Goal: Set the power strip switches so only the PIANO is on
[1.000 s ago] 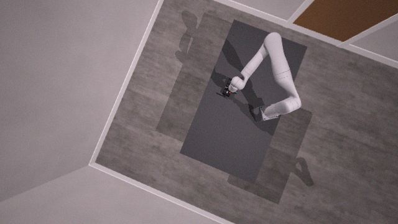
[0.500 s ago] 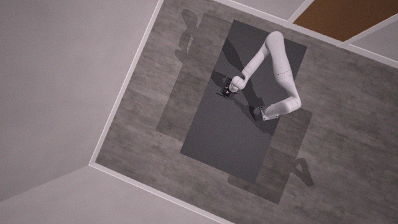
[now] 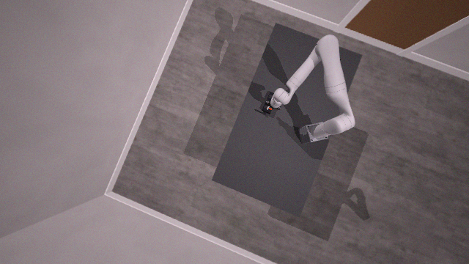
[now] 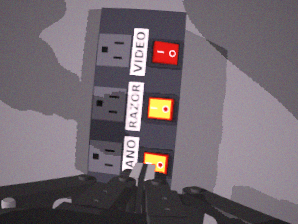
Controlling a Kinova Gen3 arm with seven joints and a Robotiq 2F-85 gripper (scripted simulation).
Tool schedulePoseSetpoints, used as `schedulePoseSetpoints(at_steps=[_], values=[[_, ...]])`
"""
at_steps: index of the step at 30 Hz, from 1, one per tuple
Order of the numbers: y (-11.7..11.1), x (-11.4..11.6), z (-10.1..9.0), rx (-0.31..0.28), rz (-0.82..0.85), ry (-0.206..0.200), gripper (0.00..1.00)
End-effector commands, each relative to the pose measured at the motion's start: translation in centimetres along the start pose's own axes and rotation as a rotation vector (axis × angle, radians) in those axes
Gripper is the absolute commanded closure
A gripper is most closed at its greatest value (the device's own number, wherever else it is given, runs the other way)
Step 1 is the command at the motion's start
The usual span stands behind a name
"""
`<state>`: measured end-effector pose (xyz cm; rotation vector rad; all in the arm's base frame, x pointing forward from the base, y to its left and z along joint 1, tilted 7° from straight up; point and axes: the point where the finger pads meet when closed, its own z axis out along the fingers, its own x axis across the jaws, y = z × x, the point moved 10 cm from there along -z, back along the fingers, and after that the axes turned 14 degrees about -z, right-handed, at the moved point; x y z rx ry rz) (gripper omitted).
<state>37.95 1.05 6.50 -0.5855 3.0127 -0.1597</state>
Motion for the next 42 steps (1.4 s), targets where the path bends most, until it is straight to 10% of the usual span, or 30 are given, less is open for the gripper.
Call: schedulePoseSetpoints(at_steps=[1,42], values=[[-0.1,0.0,-0.1,0.002,0.001,-0.002,1.0],[-4.1,2.4,-1.5,0.002,0.001,-0.002,1.0]])
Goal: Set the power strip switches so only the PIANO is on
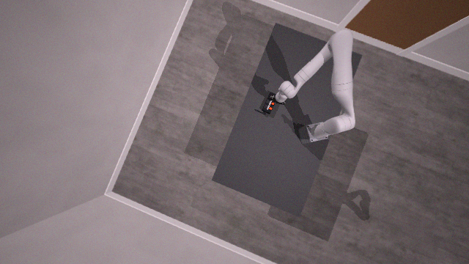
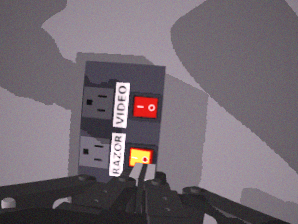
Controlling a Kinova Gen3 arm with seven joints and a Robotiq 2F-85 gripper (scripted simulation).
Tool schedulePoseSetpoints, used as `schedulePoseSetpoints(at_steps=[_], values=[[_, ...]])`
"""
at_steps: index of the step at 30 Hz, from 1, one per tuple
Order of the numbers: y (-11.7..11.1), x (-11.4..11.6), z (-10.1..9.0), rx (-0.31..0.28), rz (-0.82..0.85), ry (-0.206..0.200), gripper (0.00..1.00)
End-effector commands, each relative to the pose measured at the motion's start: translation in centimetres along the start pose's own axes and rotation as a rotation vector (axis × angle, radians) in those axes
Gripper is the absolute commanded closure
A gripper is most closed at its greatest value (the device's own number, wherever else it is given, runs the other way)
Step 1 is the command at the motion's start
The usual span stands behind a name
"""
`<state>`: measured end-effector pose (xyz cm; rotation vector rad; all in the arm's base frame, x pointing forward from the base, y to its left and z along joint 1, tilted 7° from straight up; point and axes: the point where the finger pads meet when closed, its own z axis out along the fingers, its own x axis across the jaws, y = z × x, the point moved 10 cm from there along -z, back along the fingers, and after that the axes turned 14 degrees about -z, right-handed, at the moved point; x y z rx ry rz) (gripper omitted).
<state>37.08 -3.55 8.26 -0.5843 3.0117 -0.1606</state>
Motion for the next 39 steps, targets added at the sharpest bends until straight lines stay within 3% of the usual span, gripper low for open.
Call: schedulePoseSetpoints(at_steps=[1,26,39], values=[[0.0,0.0,-0.1,0.001,0.0,-0.001,1.0],[0.0,0.0,0.0,0.001,0.0,-0.001,1.0],[0.0,0.0,1.0,0.001,0.0,-0.001,1.0]])
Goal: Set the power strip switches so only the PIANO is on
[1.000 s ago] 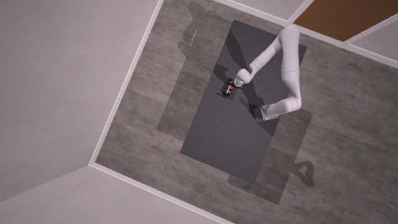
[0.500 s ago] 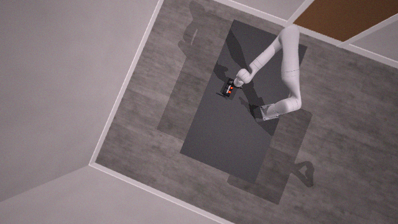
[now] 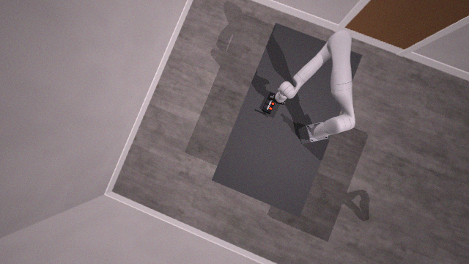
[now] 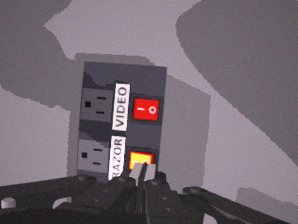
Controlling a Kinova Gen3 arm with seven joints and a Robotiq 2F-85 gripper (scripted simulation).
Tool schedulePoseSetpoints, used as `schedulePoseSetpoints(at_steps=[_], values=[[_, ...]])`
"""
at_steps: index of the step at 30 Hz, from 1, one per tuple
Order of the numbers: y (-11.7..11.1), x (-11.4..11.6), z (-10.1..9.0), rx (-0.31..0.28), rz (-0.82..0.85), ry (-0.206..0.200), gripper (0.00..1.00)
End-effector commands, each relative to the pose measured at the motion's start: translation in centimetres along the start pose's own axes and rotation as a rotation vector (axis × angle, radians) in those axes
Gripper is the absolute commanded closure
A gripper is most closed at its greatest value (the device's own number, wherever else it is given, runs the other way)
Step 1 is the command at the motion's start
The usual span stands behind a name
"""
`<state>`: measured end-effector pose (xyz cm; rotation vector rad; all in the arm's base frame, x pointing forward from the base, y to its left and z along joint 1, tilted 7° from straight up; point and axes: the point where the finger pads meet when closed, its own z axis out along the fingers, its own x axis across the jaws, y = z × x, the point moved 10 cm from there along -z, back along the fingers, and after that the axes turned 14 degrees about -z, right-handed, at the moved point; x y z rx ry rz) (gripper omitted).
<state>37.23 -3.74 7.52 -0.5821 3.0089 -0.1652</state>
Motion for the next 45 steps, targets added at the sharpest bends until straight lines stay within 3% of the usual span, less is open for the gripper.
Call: schedulePoseSetpoints(at_steps=[1,28,45], values=[[0.1,0.0,0.2,-0.003,-0.001,0.001,1.0],[0.1,0.0,3.1,-0.003,-0.001,0.001,1.0],[0.1,0.0,3.6,-0.003,-0.001,0.001,1.0]])
